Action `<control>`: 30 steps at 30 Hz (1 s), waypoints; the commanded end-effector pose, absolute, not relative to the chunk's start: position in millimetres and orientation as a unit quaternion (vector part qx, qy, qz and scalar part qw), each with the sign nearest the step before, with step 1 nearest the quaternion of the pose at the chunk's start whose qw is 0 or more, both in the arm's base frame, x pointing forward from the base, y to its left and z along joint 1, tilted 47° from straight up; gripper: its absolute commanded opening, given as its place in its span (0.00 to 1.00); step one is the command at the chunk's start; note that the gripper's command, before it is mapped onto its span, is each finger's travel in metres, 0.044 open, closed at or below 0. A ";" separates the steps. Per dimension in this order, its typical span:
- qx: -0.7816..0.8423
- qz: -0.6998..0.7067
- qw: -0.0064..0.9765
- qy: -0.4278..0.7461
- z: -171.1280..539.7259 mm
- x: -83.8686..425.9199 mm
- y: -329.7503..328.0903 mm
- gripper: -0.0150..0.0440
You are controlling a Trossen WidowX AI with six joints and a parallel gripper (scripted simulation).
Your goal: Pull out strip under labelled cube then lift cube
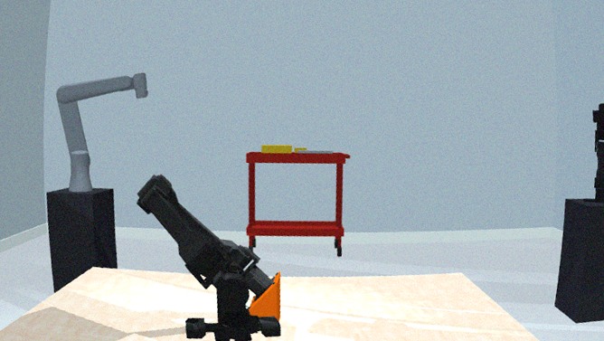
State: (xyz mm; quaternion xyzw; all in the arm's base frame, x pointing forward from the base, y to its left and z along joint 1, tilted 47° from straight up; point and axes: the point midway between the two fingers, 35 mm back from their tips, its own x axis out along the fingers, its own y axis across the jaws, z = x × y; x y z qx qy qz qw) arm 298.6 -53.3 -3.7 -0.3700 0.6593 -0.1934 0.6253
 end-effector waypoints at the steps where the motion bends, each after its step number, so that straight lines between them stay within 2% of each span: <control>1: -0.370 -0.196 0.616 0.668 -4.8 286.6 -60.6 0.25; 30: -0.370 -0.195 0.615 0.668 2.5 244.9 -69.5 0.25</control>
